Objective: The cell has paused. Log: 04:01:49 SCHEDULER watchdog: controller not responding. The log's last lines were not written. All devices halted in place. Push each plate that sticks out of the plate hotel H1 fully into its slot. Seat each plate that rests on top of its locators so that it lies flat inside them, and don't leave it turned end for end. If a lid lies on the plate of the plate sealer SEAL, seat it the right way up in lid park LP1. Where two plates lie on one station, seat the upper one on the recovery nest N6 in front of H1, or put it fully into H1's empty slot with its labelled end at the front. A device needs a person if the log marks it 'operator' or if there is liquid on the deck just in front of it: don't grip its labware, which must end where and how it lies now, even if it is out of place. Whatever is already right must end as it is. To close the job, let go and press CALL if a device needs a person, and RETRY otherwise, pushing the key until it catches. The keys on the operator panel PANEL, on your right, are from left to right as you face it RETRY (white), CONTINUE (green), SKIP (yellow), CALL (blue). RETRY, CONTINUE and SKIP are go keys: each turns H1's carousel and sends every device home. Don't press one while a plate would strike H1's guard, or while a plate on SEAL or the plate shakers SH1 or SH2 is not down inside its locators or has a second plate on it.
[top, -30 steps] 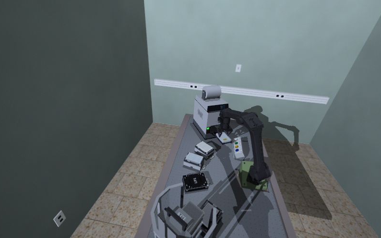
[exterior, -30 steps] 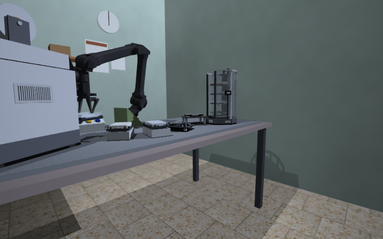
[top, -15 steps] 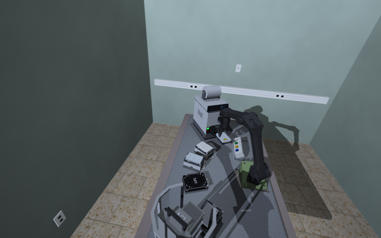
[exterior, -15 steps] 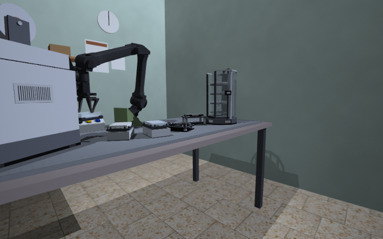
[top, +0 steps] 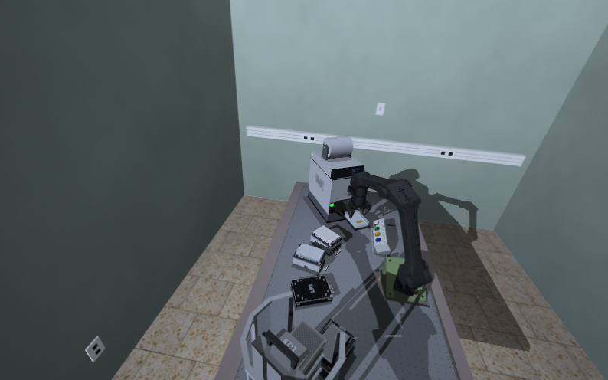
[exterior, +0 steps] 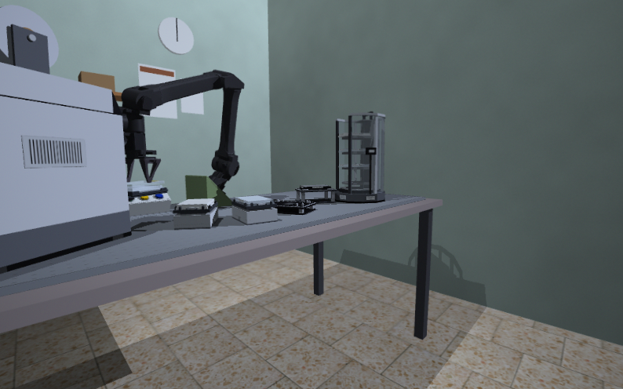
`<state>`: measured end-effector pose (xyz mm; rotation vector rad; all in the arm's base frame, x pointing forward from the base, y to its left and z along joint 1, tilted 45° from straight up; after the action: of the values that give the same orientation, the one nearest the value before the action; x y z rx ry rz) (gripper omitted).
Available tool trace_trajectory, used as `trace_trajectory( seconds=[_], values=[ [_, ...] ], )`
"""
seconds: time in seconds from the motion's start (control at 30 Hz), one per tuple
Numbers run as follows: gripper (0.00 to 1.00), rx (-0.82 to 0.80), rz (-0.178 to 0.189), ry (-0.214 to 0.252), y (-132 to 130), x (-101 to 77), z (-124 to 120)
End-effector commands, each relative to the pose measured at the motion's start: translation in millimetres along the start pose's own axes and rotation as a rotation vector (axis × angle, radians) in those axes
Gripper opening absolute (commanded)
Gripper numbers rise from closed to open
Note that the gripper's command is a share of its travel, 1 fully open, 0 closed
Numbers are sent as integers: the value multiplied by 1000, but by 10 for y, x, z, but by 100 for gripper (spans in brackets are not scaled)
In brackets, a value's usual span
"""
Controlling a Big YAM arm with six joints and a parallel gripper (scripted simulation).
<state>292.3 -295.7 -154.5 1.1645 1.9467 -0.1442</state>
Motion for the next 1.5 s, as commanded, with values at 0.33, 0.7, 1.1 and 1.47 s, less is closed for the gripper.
trace_trajectory(
  seconds=[0.33, 0.7, 1.1, 1.47],
  values=[
    [82, -13, 4, -52, -74, -198, 191],
    [82, -12, 5, -48, -82, -183, 194],
    [82, -12, 5, -48, -83, -182, 194],
    [82, -11, 5, -47, -84, -182, 195]
  ],
)
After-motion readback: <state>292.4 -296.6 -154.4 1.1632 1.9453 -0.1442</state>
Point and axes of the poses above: the point where the finger pads meet when closed, its own x axis out along the fingers, its own y axis across the jaws, z = x × y, the point moved 8 cm from there along -x, back along the fingers, and after that the axes turned 1 degree about -x, right-handed, at the moved point
